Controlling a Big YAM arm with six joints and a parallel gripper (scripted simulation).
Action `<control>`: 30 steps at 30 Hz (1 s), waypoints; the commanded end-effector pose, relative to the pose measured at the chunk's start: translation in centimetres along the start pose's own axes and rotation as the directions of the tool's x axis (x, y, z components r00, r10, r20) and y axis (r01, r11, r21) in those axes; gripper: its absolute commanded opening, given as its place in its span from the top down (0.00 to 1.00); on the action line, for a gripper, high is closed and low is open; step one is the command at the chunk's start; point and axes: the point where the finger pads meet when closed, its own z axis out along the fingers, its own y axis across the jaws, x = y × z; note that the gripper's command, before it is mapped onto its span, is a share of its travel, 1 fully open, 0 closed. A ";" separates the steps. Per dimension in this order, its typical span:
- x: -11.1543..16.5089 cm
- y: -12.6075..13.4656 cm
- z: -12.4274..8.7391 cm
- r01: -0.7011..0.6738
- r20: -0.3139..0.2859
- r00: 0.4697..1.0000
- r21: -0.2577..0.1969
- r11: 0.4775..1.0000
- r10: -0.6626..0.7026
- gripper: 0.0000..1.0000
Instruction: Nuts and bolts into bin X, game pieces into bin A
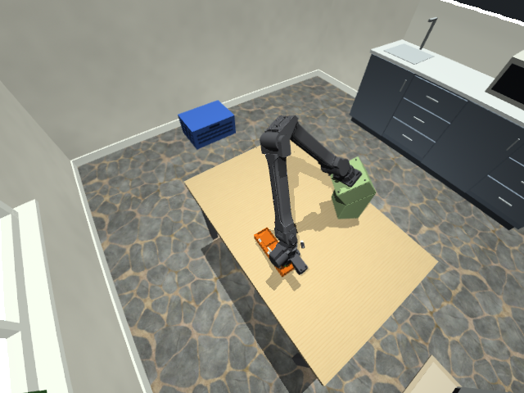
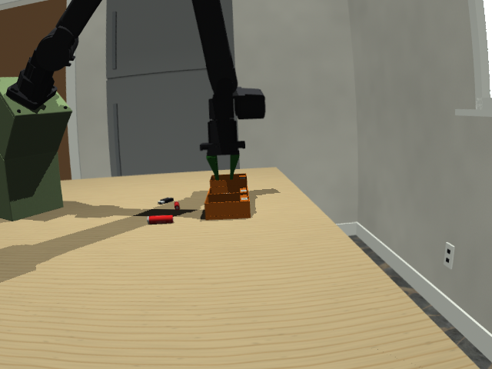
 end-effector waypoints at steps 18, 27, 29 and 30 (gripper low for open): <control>-0.9 -0.4 -5.5 0.003 0.019 1.000 0.023 1.000 -0.003 0.71; -1.3 0.3 -4.5 0.013 0.014 1.000 0.000 1.000 -0.013 0.71; -0.7 -0.9 -4.9 -0.002 0.015 1.000 0.024 1.000 0.002 0.71; -0.7 -0.9 -4.9 -0.002 0.015 1.000 0.024 1.000 0.002 0.71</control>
